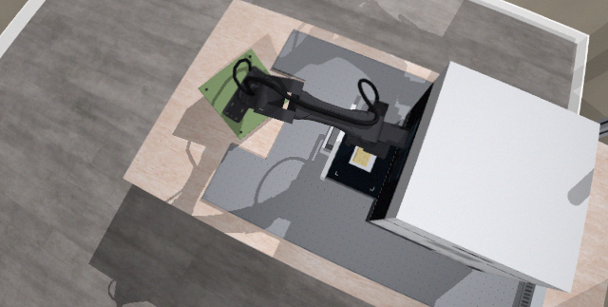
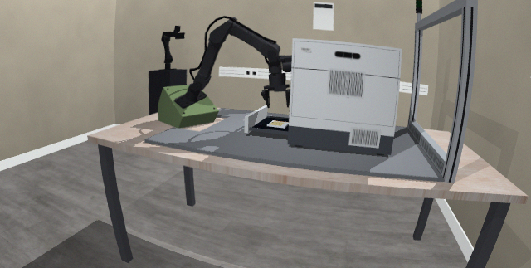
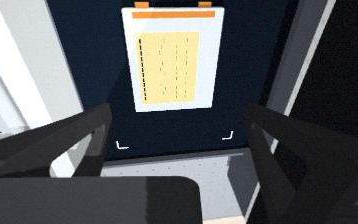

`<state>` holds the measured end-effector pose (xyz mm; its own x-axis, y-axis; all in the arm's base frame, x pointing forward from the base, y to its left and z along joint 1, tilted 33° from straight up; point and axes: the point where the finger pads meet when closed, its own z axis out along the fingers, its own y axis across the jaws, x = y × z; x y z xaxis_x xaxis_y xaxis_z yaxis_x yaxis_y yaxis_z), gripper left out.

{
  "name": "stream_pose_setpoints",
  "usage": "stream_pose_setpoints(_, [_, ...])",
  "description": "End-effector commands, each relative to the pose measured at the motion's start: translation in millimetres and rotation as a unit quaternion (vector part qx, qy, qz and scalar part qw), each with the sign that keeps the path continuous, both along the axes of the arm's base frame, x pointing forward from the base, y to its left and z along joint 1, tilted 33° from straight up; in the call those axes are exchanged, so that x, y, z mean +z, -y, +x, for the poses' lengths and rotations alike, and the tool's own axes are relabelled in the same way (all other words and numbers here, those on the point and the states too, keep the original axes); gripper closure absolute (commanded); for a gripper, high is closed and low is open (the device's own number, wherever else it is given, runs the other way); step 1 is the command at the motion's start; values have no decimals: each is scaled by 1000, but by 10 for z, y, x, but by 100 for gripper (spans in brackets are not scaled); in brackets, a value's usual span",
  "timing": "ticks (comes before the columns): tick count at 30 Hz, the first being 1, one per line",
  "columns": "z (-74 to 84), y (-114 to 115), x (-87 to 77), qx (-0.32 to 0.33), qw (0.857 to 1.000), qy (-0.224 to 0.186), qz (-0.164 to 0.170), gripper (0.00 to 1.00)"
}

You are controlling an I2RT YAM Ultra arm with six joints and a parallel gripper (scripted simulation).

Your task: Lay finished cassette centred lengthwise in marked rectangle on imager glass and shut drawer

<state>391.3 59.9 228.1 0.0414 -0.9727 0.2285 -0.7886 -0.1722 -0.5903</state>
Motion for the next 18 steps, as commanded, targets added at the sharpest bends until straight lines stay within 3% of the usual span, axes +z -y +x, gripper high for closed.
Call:
stream_pose_setpoints(1, [-14,-58,215,4,1000,24,9,9])
stream_pose_setpoints(14, [-14,-58,215,4,1000,24,9,9])
stream_pose_setpoints(15, [-84,36,3,2,1000,15,6,0])
stream_pose_setpoints(18, [-134,-10,4,5,1000,16,6,0])
